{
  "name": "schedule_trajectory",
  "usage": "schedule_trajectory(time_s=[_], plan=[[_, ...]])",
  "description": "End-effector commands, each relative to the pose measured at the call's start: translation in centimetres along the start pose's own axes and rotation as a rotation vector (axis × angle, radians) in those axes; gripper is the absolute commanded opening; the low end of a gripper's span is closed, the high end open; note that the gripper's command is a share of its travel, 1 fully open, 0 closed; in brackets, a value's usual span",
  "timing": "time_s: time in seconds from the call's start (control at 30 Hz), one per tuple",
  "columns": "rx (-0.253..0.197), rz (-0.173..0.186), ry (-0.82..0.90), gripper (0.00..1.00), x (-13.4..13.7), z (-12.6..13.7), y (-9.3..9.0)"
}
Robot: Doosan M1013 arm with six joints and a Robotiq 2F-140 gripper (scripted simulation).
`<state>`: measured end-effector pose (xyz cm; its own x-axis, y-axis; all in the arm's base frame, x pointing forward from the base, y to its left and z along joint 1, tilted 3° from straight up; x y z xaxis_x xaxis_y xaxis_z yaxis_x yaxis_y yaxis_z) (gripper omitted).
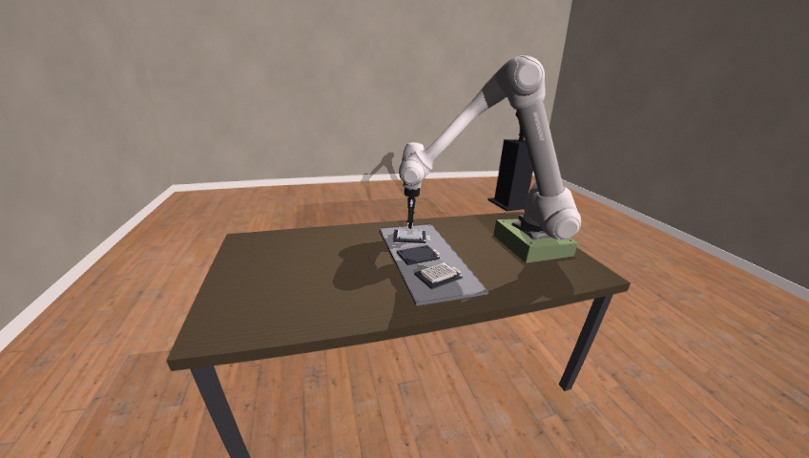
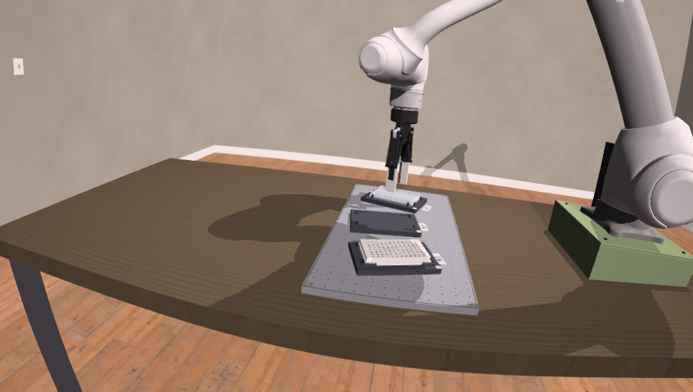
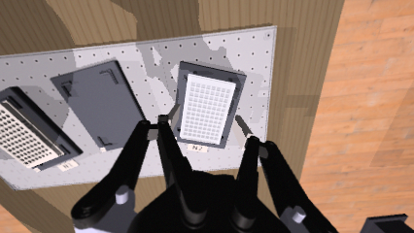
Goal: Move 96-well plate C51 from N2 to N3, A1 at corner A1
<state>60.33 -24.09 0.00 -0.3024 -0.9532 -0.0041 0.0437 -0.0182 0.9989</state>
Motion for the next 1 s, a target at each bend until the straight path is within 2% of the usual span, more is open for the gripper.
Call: schedule_trajectory(time_s=[0.0,0.97], plan=[[-0.002,0.001,0.003,0.66,-0.26,0.11,-0.21],[-0.002,0.001,0.003,0.66,-0.49,0.21,-0.21]])
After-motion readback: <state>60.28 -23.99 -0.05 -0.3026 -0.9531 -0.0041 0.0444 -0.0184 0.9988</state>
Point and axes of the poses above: the point where the finger pads meet when closed, its own y axis back along the fingers, its own x axis across the jaws, z = x × y, the point moved 4 cm from there along y, back along the fingers, and after that the axes turned 4 degrees about y, right-handed, at the moved point
